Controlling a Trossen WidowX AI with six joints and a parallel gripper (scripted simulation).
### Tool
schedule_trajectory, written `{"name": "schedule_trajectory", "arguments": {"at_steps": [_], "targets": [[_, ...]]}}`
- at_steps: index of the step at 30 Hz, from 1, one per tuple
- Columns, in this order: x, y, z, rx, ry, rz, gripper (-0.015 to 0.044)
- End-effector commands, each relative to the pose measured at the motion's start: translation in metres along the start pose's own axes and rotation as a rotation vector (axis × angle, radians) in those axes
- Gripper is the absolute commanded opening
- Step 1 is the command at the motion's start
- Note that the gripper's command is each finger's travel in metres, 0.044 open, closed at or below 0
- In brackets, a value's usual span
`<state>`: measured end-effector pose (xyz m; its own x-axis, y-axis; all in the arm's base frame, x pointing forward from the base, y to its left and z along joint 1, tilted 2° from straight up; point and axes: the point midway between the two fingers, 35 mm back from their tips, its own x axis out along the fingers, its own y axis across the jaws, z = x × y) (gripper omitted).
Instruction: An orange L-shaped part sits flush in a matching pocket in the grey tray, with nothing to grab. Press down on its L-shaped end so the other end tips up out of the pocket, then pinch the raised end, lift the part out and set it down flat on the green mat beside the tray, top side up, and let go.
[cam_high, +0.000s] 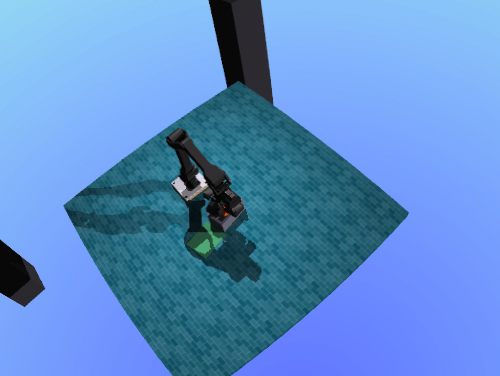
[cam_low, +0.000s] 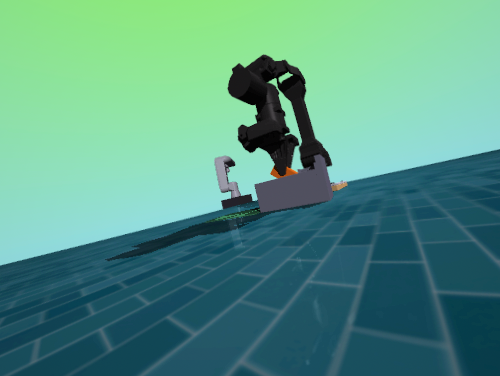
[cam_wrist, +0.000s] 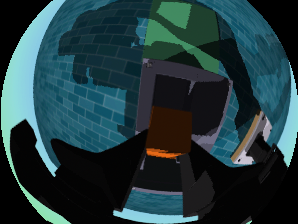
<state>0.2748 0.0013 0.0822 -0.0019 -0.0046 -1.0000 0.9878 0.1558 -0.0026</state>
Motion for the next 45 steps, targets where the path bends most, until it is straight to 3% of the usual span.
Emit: {"name": "schedule_trajectory", "arguments": {"at_steps": [1,45], "targets": [[-0.001,0.0,0.0,0.0,0.0,0.001,0.0],[-0.069,0.0,0.0,0.003,-0.004,-0.002,0.0]]}}
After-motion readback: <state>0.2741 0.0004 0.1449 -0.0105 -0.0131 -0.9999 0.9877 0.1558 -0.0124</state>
